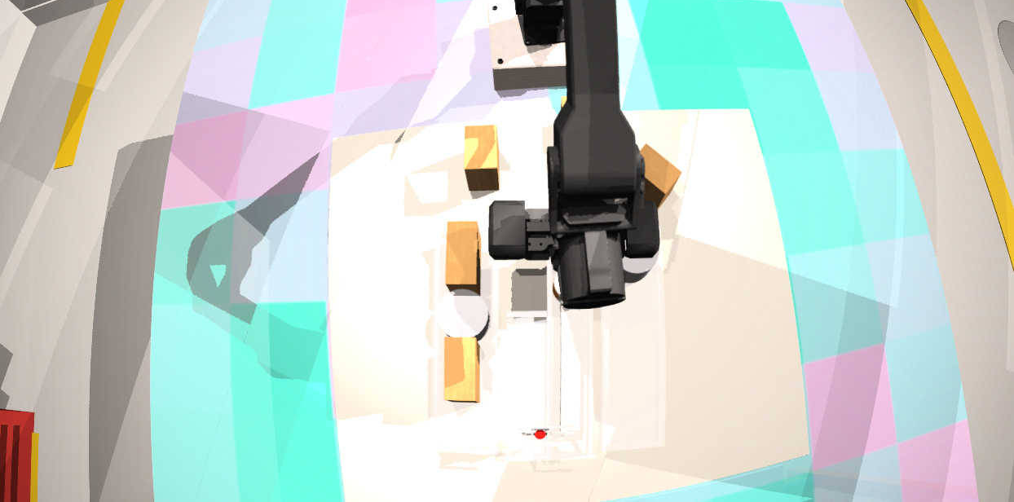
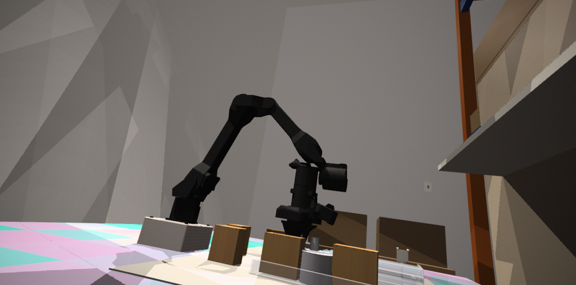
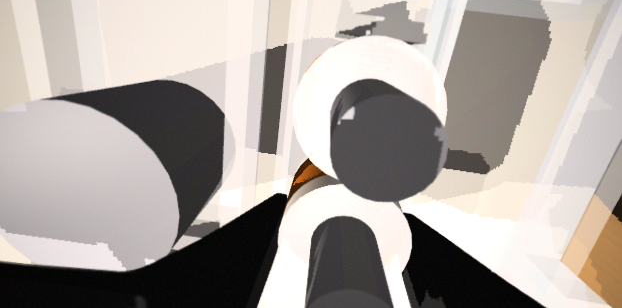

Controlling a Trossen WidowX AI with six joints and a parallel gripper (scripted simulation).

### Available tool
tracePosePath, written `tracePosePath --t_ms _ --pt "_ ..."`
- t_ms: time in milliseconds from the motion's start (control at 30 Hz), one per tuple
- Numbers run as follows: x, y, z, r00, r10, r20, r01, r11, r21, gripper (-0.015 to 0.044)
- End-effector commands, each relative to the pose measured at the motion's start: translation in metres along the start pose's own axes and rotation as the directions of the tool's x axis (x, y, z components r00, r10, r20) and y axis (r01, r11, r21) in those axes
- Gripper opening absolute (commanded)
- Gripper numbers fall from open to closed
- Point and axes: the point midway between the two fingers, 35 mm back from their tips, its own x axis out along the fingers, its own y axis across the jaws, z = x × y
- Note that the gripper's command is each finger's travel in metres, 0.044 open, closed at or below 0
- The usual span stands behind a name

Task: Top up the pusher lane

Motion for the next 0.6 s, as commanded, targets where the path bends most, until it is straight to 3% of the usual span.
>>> tracePosePath --t_ms 0,567 --pt "0.0008 0.0001 0.0029 1.0 0.0 0.014 0.0 1.0 -0.002 0.0" --pt "0.001 0.0001 0.0 1.0 0.0 0.014 0.0 1.0 -0.002 0.0"
